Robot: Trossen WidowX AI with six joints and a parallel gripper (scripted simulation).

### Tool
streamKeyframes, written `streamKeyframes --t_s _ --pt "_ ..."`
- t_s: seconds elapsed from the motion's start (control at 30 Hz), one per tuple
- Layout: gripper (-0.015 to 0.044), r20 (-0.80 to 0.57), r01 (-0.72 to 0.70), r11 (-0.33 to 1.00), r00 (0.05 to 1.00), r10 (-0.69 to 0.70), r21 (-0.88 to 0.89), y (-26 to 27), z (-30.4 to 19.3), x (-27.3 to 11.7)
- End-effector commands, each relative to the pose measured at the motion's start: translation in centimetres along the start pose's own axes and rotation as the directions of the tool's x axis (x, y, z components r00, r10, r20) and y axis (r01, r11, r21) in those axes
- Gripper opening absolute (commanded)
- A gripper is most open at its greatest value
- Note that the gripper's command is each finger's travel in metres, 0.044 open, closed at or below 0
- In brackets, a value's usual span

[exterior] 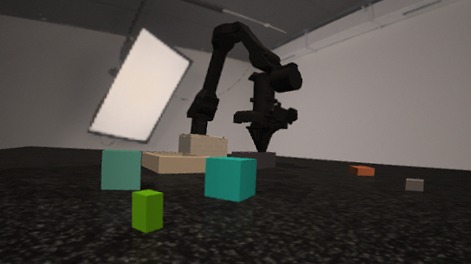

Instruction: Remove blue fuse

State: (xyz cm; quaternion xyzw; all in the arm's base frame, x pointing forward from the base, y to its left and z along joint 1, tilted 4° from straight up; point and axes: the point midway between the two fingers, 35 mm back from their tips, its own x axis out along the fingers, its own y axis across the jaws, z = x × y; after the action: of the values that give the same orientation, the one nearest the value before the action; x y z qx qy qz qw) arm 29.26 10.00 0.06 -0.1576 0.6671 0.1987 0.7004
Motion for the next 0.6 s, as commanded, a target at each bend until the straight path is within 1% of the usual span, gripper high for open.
streamKeyframes --t_s 0.0,0.57 --pt "0.0000 0.000 0.000 1.000 1.000 0.000 0.000 0.00 0.00 -0.01" --pt "0.0000 0.000 -0.001 1.000 1.000 0.001 0.000 -0.01 0.05 -0.76"
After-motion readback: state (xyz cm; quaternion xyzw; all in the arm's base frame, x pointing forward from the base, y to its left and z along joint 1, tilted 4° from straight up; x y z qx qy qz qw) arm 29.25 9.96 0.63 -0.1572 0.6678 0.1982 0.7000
